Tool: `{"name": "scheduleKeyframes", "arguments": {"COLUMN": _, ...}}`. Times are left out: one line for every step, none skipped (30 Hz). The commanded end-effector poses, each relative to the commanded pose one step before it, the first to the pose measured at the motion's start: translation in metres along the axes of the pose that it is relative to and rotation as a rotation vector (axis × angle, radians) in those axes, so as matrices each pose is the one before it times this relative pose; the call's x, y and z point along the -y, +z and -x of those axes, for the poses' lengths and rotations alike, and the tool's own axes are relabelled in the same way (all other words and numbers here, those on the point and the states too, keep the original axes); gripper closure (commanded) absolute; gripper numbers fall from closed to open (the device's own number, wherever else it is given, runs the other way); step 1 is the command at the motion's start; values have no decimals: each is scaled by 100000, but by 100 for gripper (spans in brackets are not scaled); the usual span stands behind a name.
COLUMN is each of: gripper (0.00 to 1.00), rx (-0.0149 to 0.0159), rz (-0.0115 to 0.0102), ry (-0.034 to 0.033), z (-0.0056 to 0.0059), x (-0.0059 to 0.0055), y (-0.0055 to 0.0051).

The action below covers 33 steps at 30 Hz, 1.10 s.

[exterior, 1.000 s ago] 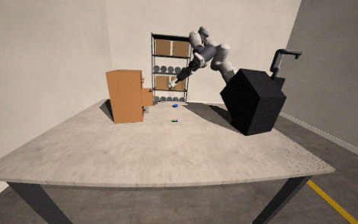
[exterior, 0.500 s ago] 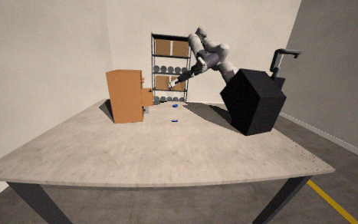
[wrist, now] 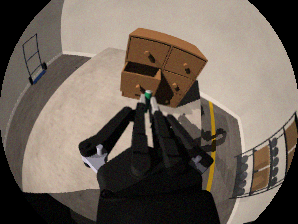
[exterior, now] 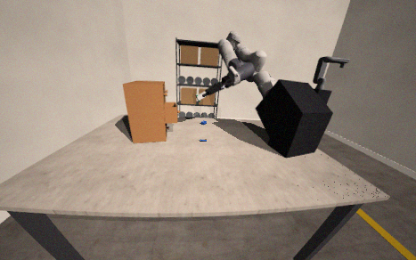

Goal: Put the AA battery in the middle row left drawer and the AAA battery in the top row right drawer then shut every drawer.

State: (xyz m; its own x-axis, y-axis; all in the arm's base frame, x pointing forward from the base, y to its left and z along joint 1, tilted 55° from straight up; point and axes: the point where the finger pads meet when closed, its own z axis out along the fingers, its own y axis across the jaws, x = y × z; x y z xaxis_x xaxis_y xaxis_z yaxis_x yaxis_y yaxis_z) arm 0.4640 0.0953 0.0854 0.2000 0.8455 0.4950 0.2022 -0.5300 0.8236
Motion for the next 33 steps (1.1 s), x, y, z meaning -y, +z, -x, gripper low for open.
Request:
{"name": "scheduleKeyframes", "arguments": {"gripper": 94, "rx": -233, "rz": 435, "ry": 1829, "z": -131, "x": -143, "y": 324}}
{"name": "scheduleKeyframes", "arguments": {"gripper": 94, "rx": 0, "rz": 0, "ry": 0, "z": -55, "x": 0, "y": 96}}
{"name": "scheduleKeyframes", "arguments": {"gripper": 94, "rx": 0, "rz": 0, "ry": 1, "z": -64, "x": 0, "y": 110}}
{"name": "scheduleKeyframes", "arguments": {"gripper": 94, "rx": 0, "rz": 0, "ry": 0, "z": -72, "x": 0, "y": 124}}
{"name": "scheduleKeyframes", "arguments": {"gripper": 94, "rx": 0, "rz": 0, "ry": -1, "z": -80, "x": -1, "y": 139}}
{"name": "scheduleKeyframes", "arguments": {"gripper": 94, "rx": 0, "rz": 0, "ry": 1, "z": -89, "x": 0, "y": 153}}
{"name": "scheduleKeyframes", "arguments": {"gripper": 94, "rx": 0, "rz": 0, "ry": 0, "z": -97, "x": 0, "y": 168}}
{"name": "scheduleKeyframes", "arguments": {"gripper": 94, "rx": 0, "rz": 0, "ry": 0, "z": -105, "x": 0, "y": 183}}
{"name": "scheduleKeyframes", "arguments": {"gripper": 94, "rx": 0, "rz": 0, "ry": 0, "z": -114, "x": 0, "y": 197}}
{"name": "scheduleKeyframes", "arguments": {"gripper": 94, "rx": 0, "rz": 0, "ry": 0, "z": -122, "x": 0, "y": 212}}
{"name": "scheduleKeyframes", "arguments": {"gripper": 94, "rx": 0, "rz": 0, "ry": 0, "z": -130, "x": 0, "y": 225}}
{"name": "scheduleKeyframes", "arguments": {"gripper": 94, "rx": 0, "rz": 0, "ry": 0, "z": -138, "x": 0, "y": 239}}
{"name": "scheduleKeyframes", "arguments": {"gripper": 94, "rx": 0, "rz": 0, "ry": 0, "z": 0, "x": 0, "y": 0}}
{"name": "scheduleKeyframes", "arguments": {"gripper": 94, "rx": 0, "rz": 0, "ry": 0, "z": 0, "x": 0, "y": 0}}
{"name": "scheduleKeyframes", "arguments": {"gripper": 94, "rx": 0, "rz": 0, "ry": 0, "z": -145, "x": 0, "y": 252}}
{"name": "scheduleKeyframes", "arguments": {"gripper": 94, "rx": 0, "rz": 0, "ry": 0, "z": -153, "x": 0, "y": 264}}
{"name": "scheduleKeyframes", "arguments": {"gripper": 94, "rx": 0, "rz": 0, "ry": 0, "z": -160, "x": 0, "y": 277}}
{"name": "scheduleKeyframes", "arguments": {"gripper": 94, "rx": 0, "rz": 0, "ry": 0, "z": -166, "x": 0, "y": 288}}
{"name": "scheduleKeyframes", "arguments": {"gripper": 94, "rx": 0, "rz": 0, "ry": 0, "z": -172, "x": 0, "y": 298}}
{"name": "scheduleKeyframes", "arguments": {"gripper": 94, "rx": 0, "rz": 0, "ry": 0, "z": -178, "x": 0, "y": 308}}
{"name": "scheduleKeyframes", "arguments": {"gripper": 94, "rx": 0, "rz": 0, "ry": 0, "z": -183, "x": 0, "y": 318}}
{"name": "scheduleKeyframes", "arguments": {"gripper": 94, "rx": 0, "rz": 0, "ry": 0, "z": -188, "x": 0, "y": 326}}
{"name": "scheduleKeyframes", "arguments": {"gripper": 94, "rx": 0, "rz": 0, "ry": 0, "z": -192, "x": 0, "y": 333}}
{"name": "scheduleKeyframes", "arguments": {"gripper": 94, "rx": 0, "rz": 0, "ry": 0, "z": -196, "x": 0, "y": 340}}
{"name": "scheduleKeyframes", "arguments": {"gripper": 94, "rx": 0, "rz": 0, "ry": 0, "z": -199, "x": 0, "y": 346}}
{"name": "scheduleKeyframes", "arguments": {"gripper": 94, "rx": 0, "rz": 0, "ry": 0, "z": -202, "x": 0, "y": 350}}
{"name": "scheduleKeyframes", "arguments": {"gripper": 94, "rx": 0, "rz": 0, "ry": 0, "z": -204, "x": 0, "y": 354}}
{"name": "scheduleKeyframes", "arguments": {"gripper": 94, "rx": 0, "rz": 0, "ry": 0, "z": -206, "x": 0, "y": 357}}
{"name": "scheduleKeyframes", "arguments": {"gripper": 94, "rx": 0, "rz": 0, "ry": 0, "z": -207, "x": 0, "y": 359}}
{"name": "scheduleKeyframes", "arguments": {"gripper": 94, "rx": 0, "rz": 0, "ry": 0, "z": 0, "x": 0, "y": 0}}
{"name": "scheduleKeyframes", "arguments": {"gripper": 94, "rx": 0, "rz": 0, "ry": 0, "z": 0, "x": 0, "y": 0}}
{"name": "scheduleKeyframes", "arguments": {"gripper": 94, "rx": 0, "rz": 0, "ry": 0, "z": -208, "x": 0, "y": 360}}
{"name": "scheduleKeyframes", "arguments": {"gripper": 94, "rx": 0, "rz": 0, "ry": 0, "z": -208, "x": 0, "y": 360}}
